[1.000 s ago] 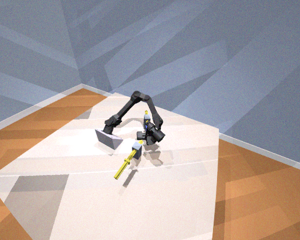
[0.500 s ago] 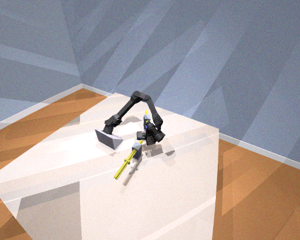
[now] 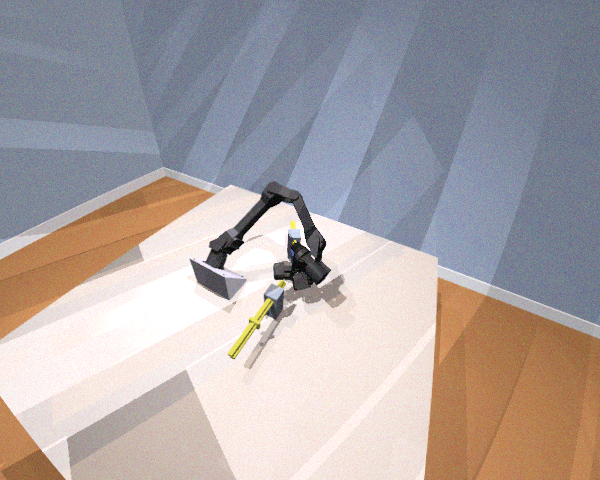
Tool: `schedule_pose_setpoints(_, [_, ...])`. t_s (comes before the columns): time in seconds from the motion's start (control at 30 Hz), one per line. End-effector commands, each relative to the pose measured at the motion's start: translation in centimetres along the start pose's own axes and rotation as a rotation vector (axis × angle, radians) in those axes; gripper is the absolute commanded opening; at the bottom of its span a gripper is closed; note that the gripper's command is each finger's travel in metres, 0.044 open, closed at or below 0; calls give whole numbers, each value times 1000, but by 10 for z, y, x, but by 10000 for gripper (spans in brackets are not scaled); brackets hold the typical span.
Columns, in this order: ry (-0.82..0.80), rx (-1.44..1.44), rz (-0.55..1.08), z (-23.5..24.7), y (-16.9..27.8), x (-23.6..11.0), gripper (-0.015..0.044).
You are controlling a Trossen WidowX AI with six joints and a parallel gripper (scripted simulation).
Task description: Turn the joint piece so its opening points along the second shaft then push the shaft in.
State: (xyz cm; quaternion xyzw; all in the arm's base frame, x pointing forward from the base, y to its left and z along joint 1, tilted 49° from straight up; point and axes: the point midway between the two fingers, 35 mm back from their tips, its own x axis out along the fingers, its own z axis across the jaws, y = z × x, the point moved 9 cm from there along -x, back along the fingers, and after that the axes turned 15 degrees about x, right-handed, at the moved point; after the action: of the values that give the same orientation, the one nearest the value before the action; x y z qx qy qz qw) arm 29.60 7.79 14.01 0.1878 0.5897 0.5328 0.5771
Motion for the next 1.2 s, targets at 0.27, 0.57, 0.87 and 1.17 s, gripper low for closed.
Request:
schedule_pose_setpoints(0.27, [1,3,4,0,0,1,182])
schedule_pose_setpoints(0.57, [0,0,0,0,0,0,147])
schedule_pose_setpoints(0.87, [0,0,0,0,0,0,42])
schedule_pose_setpoints(1.17, [-6,12,-16,-1,1,-1,0])
